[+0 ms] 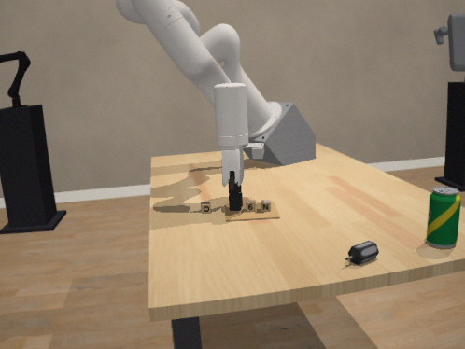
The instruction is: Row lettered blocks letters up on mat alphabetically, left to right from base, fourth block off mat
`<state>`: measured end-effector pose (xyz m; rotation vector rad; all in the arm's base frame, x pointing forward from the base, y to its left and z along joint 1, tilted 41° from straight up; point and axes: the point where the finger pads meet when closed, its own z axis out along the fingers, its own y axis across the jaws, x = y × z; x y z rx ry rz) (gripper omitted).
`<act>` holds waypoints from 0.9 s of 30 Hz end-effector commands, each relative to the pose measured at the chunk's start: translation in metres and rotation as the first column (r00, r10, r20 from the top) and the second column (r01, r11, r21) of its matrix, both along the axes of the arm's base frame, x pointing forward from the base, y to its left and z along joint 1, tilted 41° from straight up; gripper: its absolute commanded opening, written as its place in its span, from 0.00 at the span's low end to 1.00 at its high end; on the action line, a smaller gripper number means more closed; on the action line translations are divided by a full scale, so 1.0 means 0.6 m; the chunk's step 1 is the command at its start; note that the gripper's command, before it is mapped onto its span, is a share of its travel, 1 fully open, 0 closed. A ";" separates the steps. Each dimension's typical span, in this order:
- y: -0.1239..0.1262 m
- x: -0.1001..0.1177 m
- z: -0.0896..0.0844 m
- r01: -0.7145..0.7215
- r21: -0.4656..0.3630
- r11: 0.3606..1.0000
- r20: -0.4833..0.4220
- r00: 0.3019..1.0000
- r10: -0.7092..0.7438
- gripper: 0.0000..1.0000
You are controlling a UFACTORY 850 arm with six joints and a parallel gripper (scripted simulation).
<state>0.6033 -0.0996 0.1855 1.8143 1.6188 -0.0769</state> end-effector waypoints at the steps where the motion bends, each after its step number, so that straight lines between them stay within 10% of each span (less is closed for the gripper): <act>1: 0.000 0.001 0.001 0.000 0.000 1.000 0.001 1.000 0.000 0.23; 27: -0.003 0.003 -0.004 0.000 0.000 1.000 0.001 1.000 0.000 0.23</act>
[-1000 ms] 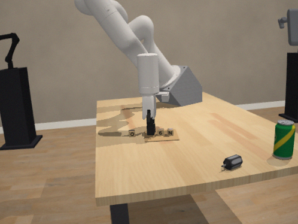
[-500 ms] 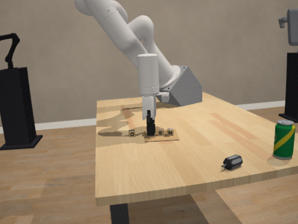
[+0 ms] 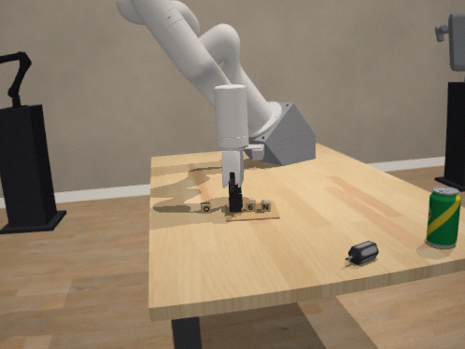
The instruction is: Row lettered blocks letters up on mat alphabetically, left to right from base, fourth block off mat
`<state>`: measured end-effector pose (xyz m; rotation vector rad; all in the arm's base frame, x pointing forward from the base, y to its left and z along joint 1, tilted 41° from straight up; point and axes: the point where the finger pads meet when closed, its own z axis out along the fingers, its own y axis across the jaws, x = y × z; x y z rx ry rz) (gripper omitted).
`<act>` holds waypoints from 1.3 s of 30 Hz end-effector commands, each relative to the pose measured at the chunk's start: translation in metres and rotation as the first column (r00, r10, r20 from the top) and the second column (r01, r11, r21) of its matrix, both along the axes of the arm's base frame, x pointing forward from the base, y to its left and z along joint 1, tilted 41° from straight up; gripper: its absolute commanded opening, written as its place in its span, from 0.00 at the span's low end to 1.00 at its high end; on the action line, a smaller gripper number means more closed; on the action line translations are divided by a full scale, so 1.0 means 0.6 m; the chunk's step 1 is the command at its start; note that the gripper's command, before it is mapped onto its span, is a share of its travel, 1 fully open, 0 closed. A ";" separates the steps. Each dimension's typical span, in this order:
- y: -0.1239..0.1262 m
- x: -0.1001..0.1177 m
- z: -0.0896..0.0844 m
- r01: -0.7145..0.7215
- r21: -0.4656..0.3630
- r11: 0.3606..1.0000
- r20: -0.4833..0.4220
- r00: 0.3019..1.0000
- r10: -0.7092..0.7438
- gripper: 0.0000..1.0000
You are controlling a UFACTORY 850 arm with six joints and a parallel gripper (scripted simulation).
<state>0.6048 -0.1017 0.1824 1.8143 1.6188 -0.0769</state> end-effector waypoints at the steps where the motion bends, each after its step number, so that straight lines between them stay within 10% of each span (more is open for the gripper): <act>1: 0.001 0.001 0.001 0.000 0.000 1.000 0.001 1.000 0.000 0.23; 39: 0.001 0.001 0.001 0.000 0.000 1.000 0.001 1.000 0.000 0.31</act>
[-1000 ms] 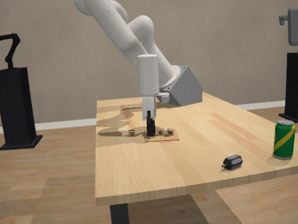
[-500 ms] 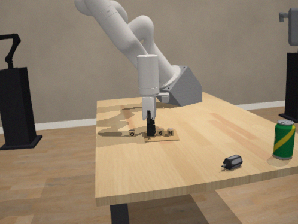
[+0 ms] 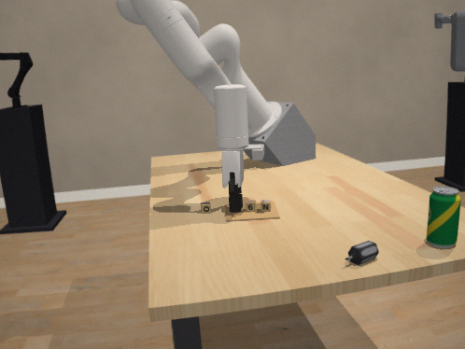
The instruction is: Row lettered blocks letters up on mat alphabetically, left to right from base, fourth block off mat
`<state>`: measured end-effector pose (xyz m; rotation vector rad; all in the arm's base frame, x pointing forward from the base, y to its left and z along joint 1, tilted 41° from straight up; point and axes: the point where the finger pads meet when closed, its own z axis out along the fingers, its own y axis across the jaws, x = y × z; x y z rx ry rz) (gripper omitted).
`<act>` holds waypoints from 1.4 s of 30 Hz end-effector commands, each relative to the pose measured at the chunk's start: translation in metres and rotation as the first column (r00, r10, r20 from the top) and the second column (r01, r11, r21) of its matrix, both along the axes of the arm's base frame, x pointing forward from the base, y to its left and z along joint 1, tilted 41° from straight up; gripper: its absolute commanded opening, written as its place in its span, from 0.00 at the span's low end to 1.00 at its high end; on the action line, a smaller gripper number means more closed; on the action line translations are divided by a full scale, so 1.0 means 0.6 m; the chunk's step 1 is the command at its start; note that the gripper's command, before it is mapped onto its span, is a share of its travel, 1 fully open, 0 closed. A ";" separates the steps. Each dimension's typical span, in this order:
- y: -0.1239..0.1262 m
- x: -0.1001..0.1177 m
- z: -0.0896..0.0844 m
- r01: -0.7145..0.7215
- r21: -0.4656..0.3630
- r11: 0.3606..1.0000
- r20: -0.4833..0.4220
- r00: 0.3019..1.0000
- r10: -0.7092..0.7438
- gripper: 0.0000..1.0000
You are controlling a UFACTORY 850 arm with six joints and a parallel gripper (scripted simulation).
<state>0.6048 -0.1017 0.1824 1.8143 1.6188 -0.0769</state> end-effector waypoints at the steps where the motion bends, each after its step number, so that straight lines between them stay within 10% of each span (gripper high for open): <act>1: 0.001 0.001 0.001 0.000 0.000 1.000 0.001 1.000 0.000 0.35; 22: 0.003 -0.001 0.005 0.000 0.000 1.000 0.001 1.000 0.000 0.43; 42: 0.072 -0.053 0.105 0.000 0.000 1.000 0.001 1.000 0.000 0.43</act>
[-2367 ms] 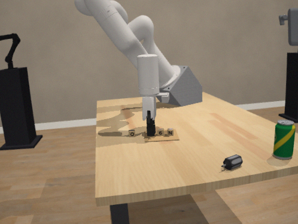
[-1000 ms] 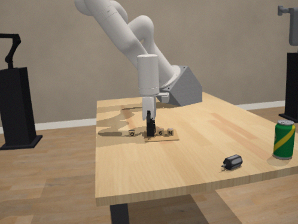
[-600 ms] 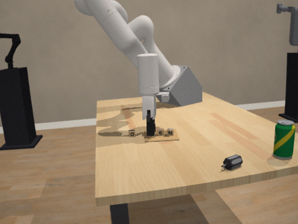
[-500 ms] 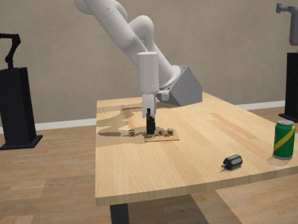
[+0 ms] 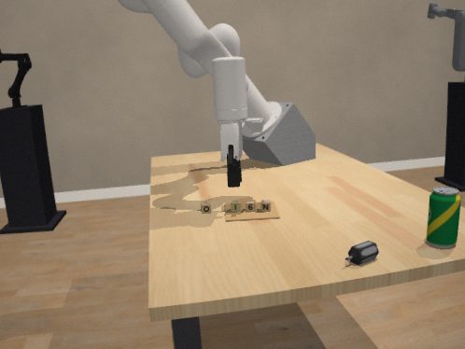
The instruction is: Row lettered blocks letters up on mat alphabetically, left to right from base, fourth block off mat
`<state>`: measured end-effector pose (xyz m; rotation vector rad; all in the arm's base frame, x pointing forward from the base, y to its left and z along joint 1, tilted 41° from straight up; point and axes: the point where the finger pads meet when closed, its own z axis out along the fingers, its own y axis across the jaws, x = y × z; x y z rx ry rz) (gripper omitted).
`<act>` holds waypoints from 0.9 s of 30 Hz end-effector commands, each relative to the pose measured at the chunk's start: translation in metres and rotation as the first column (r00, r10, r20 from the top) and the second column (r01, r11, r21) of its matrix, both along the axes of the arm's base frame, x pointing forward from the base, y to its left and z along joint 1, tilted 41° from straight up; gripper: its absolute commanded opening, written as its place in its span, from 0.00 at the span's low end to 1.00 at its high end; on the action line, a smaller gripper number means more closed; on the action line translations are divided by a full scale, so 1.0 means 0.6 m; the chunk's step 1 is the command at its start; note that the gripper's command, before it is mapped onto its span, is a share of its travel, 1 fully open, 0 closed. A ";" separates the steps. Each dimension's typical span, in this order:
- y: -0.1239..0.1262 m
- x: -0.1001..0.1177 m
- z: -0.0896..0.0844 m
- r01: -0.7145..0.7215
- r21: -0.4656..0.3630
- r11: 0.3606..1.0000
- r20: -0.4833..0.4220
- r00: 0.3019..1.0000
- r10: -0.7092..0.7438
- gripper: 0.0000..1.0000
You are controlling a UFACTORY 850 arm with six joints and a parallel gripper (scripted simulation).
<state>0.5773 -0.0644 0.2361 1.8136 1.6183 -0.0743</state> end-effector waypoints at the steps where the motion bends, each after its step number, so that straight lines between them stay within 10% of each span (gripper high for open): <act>1: 0.012 -0.009 0.019 0.000 0.000 1.000 -0.001 1.000 0.000 0.43; 9: 0.017 -0.012 0.025 0.000 0.000 1.000 -0.001 1.000 0.000 0.43; 10: 0.017 -0.012 0.025 0.000 0.000 1.000 -0.001 1.000 0.000 1.00; 27: 0.017 -0.012 0.025 0.000 0.000 1.000 -0.001 1.000 0.000 1.00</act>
